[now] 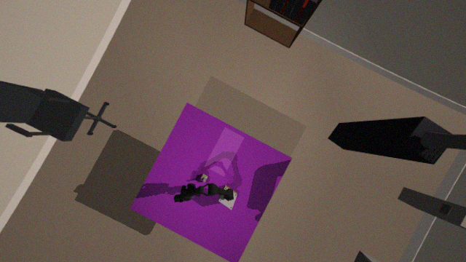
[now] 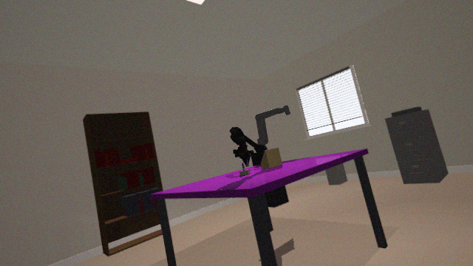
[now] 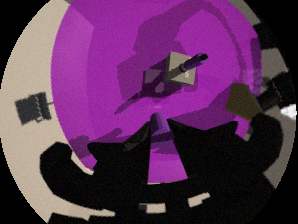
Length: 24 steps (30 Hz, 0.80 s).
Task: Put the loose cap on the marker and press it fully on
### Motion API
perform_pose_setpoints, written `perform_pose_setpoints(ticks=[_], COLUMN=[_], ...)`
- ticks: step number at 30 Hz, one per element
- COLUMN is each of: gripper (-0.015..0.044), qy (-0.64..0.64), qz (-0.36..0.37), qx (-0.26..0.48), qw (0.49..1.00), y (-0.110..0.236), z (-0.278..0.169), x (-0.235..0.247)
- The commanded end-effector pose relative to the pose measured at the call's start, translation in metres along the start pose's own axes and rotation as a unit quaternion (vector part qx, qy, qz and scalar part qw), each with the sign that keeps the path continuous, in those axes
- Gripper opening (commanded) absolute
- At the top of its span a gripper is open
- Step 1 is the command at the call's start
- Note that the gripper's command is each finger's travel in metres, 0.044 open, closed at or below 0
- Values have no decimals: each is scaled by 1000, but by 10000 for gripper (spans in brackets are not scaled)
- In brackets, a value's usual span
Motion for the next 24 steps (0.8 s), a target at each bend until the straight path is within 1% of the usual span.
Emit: perform_pose_setpoints(ticks=[1, 24], gripper=[0, 0], qy=[-3, -1], qz=[2, 2], qx=[2, 3], qw=[1000, 1000], y=[9, 39], z=[13, 71], x=[-3, -32])
Point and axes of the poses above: the point midway between the two fingers, 35 mm back from their tips, its own y axis back along the fingers, its own x axis across the jaws, z = x × y, the point moved 9 cm from there along y, back along the fingers, and after that the axes turned 12 degrees about -y, right-handed, at the moved point
